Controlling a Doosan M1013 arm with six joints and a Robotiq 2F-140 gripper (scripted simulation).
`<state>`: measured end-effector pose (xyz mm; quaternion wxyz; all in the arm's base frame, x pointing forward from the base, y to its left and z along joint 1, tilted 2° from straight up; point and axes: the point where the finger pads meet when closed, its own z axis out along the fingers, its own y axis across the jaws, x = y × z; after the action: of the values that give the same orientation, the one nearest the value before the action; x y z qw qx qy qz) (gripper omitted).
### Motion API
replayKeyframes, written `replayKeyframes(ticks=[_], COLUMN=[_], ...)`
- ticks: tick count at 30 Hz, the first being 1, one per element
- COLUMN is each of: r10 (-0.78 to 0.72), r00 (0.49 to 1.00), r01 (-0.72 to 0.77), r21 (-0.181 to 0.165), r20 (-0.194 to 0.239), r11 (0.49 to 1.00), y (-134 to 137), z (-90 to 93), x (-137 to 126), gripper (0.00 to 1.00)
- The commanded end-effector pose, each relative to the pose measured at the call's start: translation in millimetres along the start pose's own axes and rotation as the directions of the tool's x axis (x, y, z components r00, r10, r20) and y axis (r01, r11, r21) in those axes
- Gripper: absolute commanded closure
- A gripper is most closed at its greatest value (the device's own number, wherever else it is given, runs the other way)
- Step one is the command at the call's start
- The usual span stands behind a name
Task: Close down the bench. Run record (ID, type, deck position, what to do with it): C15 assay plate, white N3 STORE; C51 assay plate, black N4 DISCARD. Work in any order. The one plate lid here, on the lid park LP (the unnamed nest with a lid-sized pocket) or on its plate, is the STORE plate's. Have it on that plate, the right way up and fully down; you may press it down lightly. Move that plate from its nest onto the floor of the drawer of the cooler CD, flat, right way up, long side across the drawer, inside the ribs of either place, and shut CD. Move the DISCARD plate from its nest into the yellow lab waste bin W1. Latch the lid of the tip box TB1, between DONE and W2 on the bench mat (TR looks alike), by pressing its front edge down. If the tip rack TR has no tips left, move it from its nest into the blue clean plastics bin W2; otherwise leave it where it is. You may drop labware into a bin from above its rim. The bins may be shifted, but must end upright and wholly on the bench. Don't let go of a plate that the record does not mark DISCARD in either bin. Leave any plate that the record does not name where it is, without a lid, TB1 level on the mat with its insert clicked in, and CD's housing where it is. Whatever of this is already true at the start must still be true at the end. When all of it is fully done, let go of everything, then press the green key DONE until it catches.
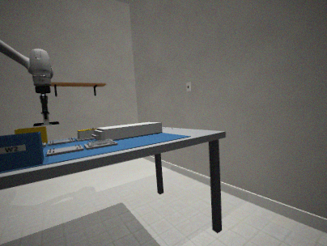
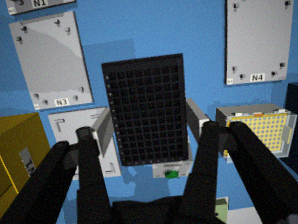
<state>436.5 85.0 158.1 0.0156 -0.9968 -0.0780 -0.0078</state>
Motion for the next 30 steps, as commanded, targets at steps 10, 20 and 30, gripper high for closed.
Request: replayKeyframes(ticks=[10,20,30], r10=[0.0,0.0,0.0], r00=[1.0,1.0,1.0], r01=[0.0,0.0,0.0], r21=[0.0,0.0,0.0], r20=[0.0,0.0,0.0], r11=[1.0,1.0,1.0], y=[-26,-51,-71], z=[-0.1,-0.1,-0.1], x=[-9,-18,-25], gripper=[1.0,1.0,1.0])
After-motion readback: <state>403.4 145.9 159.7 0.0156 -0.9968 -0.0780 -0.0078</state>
